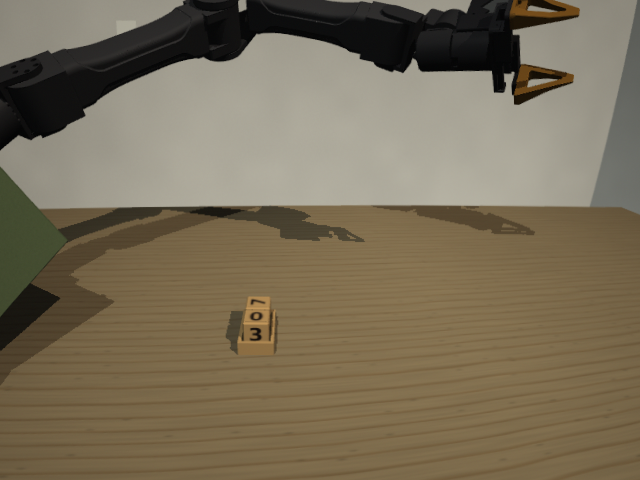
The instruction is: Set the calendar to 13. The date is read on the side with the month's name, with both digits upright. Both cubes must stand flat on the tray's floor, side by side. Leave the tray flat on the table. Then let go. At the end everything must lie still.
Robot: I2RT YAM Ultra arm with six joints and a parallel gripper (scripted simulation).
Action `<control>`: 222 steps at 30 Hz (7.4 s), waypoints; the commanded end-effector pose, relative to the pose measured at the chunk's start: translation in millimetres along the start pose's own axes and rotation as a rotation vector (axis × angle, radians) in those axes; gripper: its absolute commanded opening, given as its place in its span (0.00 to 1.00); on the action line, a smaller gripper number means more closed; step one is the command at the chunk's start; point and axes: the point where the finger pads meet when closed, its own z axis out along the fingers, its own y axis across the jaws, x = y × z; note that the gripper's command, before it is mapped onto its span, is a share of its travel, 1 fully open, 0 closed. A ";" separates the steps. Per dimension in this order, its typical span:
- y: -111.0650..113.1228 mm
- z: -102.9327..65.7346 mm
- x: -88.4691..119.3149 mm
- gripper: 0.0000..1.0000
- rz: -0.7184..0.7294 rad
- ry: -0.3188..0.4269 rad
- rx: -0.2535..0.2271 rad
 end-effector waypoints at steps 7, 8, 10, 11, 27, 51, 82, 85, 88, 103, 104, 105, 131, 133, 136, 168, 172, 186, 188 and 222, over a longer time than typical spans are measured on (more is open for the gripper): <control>-4.5 -1.0 -6.3 1.00 0.006 -0.012 0.007; -4.5 -1.0 -6.3 1.00 0.006 -0.012 0.007; -4.5 -1.0 -6.3 1.00 0.006 -0.012 0.007; -4.5 -1.0 -6.3 1.00 0.006 -0.012 0.007; -14.4 4.4 68.8 1.00 -0.170 0.217 -0.107; -59.0 -111.0 299.2 1.00 -0.312 0.953 -0.669; -64.3 -261.6 347.2 1.00 0.141 1.199 -1.115; -64.3 -261.6 347.2 1.00 0.141 1.199 -1.115; -64.3 -261.6 347.2 1.00 0.141 1.199 -1.115; -64.3 -261.6 347.2 1.00 0.141 1.199 -1.115; -64.3 -261.6 347.2 1.00 0.141 1.199 -1.115; -64.3 -261.6 347.2 1.00 0.141 1.199 -1.115; -58.1 -261.2 353.9 1.00 -0.052 1.052 -1.252; -56.2 -261.2 355.9 1.00 -0.110 1.006 -1.291; -56.0 -261.2 356.1 1.00 -0.115 1.002 -1.294; -25.0 -264.1 382.9 1.00 -0.987 0.134 -1.727; -23.9 -264.4 383.8 1.00 -1.017 0.099 -1.735; -22.8 -264.6 384.6 0.45 -1.046 0.064 -1.744; -22.8 -264.6 384.6 0.45 -1.046 0.064 -1.744; -21.5 -264.7 385.8 0.45 -1.046 0.064 -1.744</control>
